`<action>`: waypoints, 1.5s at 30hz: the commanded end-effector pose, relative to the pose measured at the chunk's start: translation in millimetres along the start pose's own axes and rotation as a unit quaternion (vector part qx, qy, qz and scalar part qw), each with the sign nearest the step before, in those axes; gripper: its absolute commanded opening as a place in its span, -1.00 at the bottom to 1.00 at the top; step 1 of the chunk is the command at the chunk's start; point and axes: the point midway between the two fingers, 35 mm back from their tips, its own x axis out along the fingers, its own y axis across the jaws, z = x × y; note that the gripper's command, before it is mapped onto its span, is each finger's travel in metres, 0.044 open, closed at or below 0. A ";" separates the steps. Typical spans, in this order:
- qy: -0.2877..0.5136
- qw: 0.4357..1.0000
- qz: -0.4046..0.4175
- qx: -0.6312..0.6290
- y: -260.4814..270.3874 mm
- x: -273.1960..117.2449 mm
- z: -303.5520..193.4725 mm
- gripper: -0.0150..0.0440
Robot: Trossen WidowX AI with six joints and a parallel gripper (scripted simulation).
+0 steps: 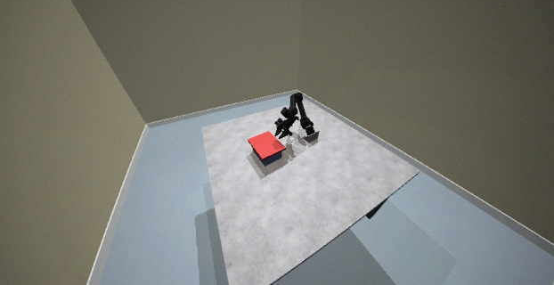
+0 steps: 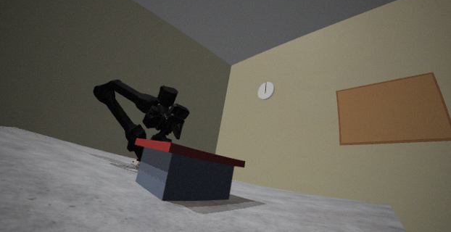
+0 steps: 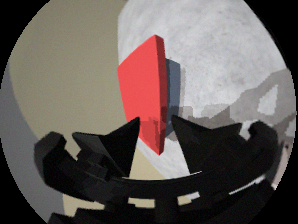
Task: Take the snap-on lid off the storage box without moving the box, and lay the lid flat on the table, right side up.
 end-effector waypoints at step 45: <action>-0.004 1.000 0.002 -0.005 -3.7 29.4 2.7 -0.49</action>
